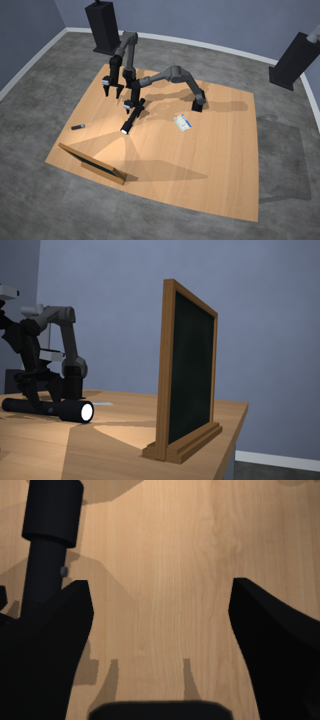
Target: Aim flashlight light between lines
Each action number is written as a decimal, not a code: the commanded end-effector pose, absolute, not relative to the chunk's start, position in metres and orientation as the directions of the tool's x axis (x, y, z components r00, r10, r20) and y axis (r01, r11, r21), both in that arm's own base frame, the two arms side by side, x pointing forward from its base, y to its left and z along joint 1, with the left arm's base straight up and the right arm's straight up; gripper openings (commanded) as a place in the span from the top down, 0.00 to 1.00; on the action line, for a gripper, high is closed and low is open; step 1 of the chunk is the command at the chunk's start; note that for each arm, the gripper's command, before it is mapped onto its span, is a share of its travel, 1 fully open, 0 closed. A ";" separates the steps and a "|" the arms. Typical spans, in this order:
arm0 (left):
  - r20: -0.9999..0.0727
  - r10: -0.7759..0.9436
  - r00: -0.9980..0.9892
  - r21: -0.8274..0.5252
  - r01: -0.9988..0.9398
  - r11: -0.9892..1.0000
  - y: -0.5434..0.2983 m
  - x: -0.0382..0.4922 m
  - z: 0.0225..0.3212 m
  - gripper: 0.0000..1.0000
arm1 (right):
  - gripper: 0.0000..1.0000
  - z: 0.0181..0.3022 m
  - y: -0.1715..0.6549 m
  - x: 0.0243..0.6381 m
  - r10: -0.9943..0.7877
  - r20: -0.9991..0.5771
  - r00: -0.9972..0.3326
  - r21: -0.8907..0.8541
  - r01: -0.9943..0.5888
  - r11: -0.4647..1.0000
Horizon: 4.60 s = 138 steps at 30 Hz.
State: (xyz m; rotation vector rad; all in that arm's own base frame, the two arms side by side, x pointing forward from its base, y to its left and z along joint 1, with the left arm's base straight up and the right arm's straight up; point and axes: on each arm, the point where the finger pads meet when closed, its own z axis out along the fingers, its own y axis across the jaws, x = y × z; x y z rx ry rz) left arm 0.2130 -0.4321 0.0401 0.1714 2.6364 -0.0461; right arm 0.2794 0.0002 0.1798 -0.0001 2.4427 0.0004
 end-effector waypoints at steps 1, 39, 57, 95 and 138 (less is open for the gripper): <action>-0.481 0.112 -0.870 -0.004 0.130 0.992 -0.432 0.213 0.038 0.00 | 0.00 0.180 0.000 0.280 0.000 -0.644 -0.765 0.000 0.000 1.000; -0.480 0.112 -0.870 -0.002 0.129 0.992 -0.432 0.213 0.027 0.63 | 0.00 0.181 0.000 0.281 0.001 -0.645 -0.764 0.000 0.001 1.000; -0.480 0.112 -0.870 -0.002 0.129 0.992 -0.432 0.213 0.027 0.63 | 0.00 0.215 -0.005 0.389 -0.014 -0.812 -0.584 -0.024 0.010 1.000; -0.480 0.112 -0.870 -0.002 0.129 0.992 -0.432 0.213 0.027 0.63 | 0.00 0.236 0.020 0.592 -0.026 -0.999 -0.030 -0.022 -0.119 0.993; -0.480 0.112 -0.870 -0.001 0.128 0.992 -0.432 0.213 0.027 0.63 | 0.00 0.188 0.055 0.638 0.085 -0.942 0.326 -0.016 -0.297 0.955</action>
